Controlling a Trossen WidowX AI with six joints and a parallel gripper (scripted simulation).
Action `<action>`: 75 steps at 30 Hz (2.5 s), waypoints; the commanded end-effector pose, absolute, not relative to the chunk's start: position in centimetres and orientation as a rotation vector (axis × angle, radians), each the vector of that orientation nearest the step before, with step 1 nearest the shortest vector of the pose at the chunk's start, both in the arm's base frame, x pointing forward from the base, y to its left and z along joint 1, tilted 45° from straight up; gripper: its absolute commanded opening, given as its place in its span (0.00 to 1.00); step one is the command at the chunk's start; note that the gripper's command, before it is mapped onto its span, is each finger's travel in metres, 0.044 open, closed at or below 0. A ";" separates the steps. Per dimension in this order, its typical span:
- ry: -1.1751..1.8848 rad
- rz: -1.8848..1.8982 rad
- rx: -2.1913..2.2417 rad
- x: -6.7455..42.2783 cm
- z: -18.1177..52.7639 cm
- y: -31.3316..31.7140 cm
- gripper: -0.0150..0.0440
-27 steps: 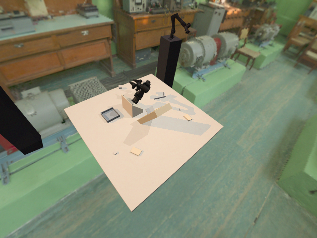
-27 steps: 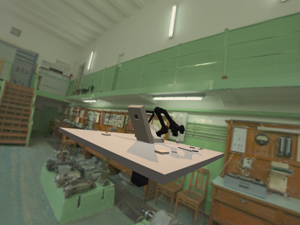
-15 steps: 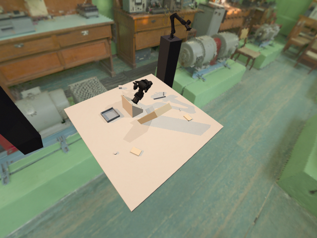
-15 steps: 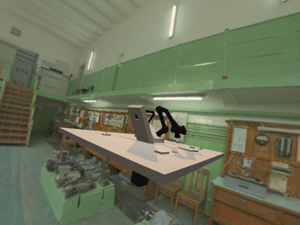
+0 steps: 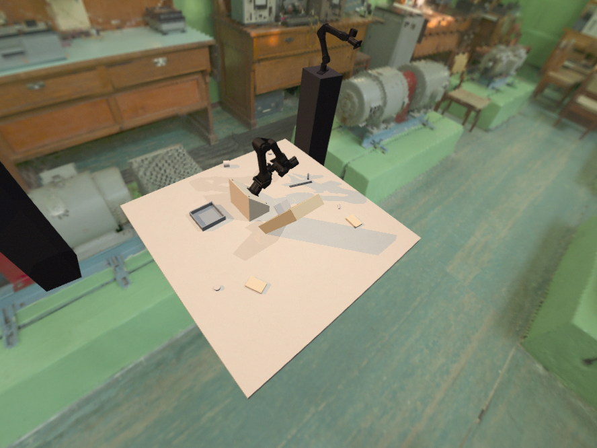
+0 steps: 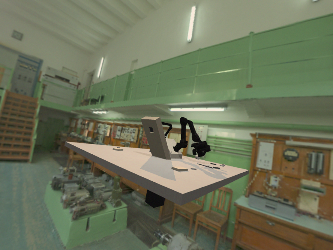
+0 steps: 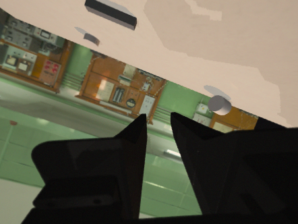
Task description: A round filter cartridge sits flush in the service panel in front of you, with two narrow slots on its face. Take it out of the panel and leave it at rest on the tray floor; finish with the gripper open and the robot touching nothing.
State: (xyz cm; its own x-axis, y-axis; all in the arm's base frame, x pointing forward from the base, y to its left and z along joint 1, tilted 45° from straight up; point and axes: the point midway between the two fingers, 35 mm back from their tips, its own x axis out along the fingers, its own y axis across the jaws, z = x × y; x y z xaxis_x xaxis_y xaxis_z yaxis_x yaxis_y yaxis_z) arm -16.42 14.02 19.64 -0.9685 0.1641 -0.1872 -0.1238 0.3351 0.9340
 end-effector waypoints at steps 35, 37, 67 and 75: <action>0.344 1.292 -0.111 24.0 22.6 15.4 0.43; 0.298 1.222 -0.178 25.7 22.5 13.2 0.43; 0.203 0.699 -0.698 30.5 17.2 -12.1 0.43; 0.207 0.702 -0.700 31.5 16.6 -11.6 0.43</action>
